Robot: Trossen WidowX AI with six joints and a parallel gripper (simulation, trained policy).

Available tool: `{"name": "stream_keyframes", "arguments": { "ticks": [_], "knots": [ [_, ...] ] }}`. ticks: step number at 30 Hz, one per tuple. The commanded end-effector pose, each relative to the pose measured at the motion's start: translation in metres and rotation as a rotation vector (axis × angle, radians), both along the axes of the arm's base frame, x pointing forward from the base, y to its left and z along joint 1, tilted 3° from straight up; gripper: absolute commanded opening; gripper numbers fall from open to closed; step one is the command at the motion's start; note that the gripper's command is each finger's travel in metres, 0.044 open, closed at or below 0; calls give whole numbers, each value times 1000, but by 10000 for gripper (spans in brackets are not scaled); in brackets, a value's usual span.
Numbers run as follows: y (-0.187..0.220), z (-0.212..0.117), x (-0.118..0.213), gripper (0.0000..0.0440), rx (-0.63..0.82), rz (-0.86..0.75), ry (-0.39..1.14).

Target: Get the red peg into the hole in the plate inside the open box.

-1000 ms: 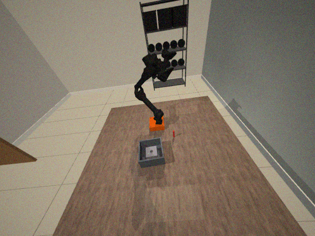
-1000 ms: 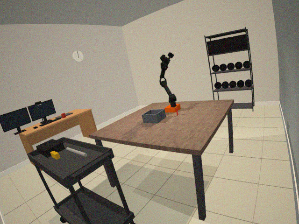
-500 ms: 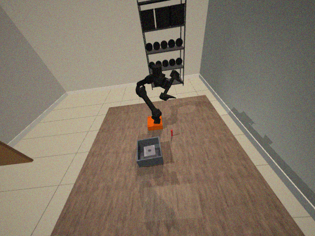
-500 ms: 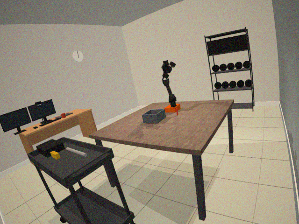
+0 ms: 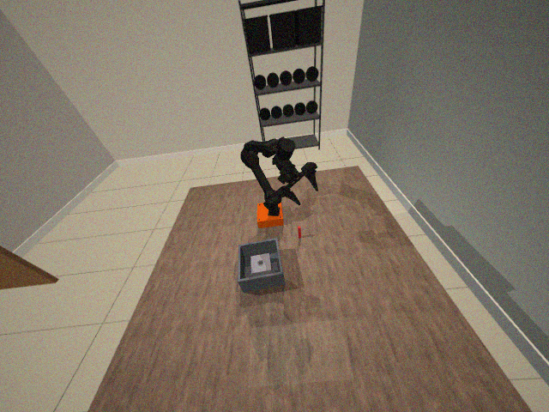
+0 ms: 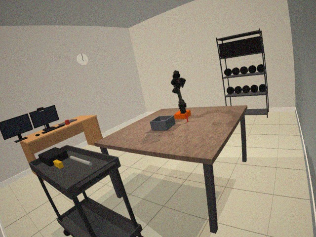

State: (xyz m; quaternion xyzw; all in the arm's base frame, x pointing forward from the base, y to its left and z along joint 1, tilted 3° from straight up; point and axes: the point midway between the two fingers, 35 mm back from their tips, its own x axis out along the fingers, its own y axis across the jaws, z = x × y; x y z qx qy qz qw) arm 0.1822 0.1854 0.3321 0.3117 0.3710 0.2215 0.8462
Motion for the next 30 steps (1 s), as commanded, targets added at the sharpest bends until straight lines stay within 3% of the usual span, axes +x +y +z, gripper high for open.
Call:
{"name": "stream_keyframes", "arguments": {
  "ticks": [1, 16, 30],
  "knots": [
    [-6, -35, 0, 440, -69, -38, 123],
    [-29, -143, -24, 440, -318, -197, 558],
    [-42, -217, -51, 440, -519, -374, 859]
  ]
}}
